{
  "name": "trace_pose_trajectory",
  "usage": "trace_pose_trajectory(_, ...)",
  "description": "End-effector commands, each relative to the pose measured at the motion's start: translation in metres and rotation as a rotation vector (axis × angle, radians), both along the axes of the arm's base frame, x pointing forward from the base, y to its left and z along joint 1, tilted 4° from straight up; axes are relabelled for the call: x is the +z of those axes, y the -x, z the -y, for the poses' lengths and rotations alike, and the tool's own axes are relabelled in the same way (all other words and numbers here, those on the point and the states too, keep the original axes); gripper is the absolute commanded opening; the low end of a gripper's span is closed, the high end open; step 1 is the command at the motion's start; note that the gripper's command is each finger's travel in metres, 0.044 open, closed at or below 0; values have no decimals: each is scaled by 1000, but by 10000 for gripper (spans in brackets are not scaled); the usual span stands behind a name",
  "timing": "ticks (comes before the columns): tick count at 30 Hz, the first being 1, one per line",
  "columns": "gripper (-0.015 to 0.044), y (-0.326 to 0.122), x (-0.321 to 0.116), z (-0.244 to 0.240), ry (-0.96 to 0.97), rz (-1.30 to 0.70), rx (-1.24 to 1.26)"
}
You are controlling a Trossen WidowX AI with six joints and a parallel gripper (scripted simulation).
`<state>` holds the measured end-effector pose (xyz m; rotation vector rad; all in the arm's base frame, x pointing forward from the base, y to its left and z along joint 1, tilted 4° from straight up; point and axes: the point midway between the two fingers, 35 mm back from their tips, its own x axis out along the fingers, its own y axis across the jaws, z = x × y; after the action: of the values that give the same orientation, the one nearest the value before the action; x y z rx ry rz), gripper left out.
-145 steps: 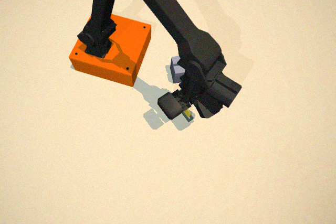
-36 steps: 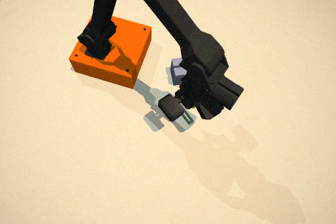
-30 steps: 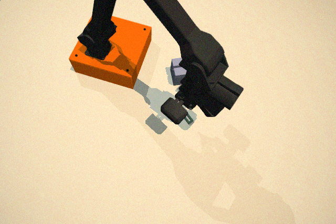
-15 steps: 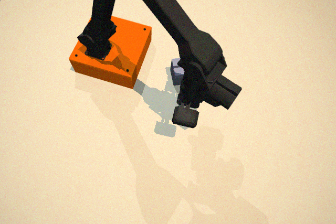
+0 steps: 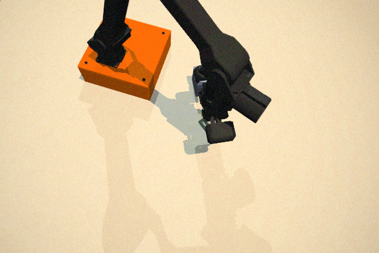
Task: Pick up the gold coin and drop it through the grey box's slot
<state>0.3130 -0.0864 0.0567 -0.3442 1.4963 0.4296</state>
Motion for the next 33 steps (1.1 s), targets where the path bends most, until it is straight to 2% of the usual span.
trace_pose_trajectory(1, 0, 0, 3, -1, 8, 7, 15)
trace_pose_trajectory(33, 0, 15, 7, -83, 1, 7, 15)
